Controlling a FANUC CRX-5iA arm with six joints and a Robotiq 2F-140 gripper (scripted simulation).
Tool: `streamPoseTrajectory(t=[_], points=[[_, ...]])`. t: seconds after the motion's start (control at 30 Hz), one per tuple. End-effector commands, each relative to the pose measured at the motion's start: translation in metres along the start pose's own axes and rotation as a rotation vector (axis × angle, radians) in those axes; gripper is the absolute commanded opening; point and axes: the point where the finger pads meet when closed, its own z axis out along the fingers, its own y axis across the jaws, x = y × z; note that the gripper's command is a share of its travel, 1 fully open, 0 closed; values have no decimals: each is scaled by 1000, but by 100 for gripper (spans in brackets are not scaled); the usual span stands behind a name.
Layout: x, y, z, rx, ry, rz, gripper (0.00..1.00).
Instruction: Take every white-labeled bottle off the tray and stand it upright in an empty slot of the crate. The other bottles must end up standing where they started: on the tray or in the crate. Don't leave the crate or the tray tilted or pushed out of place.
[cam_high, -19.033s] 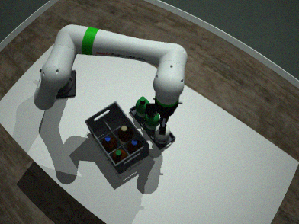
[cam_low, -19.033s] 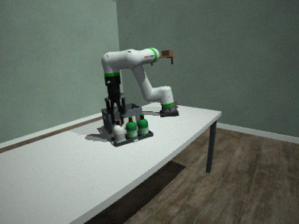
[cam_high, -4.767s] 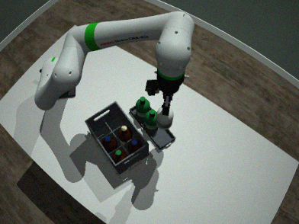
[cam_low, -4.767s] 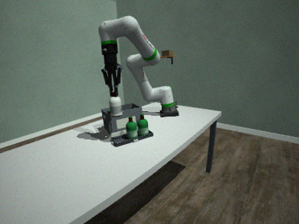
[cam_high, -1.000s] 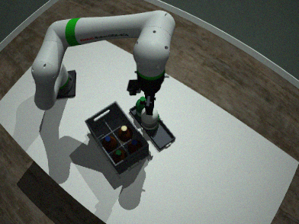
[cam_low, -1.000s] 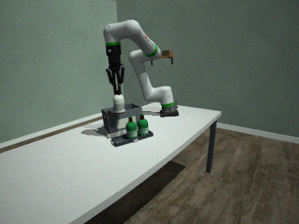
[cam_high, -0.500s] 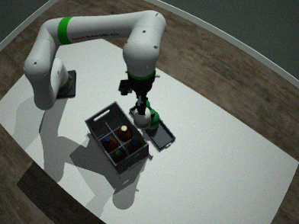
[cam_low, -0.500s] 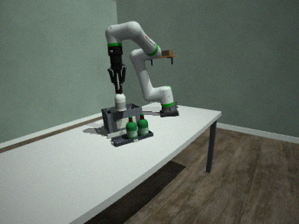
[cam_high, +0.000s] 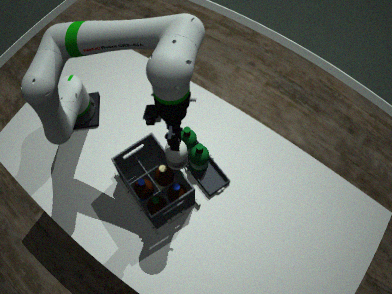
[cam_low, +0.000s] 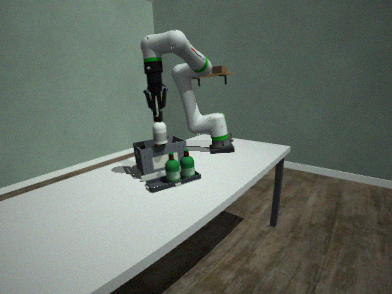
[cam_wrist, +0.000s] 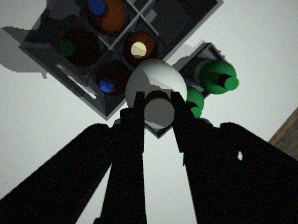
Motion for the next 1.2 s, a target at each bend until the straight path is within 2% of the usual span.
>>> streamPoseTrajectory(t=[0.0,1.17], points=[[6,-1,-1,1,-2,0,10],[87,-13,-1,1,-2,0,10]])
